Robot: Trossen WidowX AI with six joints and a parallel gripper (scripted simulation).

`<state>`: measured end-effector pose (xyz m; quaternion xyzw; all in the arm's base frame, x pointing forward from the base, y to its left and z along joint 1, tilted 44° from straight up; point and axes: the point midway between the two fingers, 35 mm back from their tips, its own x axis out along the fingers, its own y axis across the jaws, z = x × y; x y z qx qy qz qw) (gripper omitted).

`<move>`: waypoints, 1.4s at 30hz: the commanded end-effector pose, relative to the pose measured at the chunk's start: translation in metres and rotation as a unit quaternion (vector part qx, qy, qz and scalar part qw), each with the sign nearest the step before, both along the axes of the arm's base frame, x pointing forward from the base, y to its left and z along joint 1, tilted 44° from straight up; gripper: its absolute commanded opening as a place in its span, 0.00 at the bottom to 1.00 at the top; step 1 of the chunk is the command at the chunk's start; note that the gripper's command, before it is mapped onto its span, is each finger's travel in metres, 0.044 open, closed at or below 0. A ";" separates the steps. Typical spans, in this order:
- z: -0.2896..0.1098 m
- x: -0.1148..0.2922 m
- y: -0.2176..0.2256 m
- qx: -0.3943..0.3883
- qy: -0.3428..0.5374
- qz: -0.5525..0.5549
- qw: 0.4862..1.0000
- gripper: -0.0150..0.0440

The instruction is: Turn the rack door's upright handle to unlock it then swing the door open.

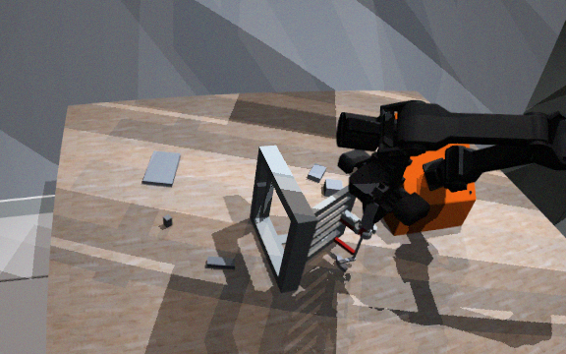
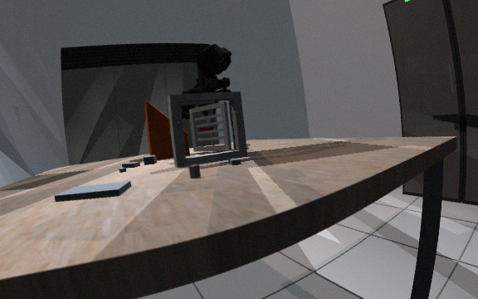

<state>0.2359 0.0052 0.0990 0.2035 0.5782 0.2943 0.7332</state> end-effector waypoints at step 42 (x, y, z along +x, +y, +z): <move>0.043 0.014 0.042 0.038 0.148 -0.166 0.974 0.28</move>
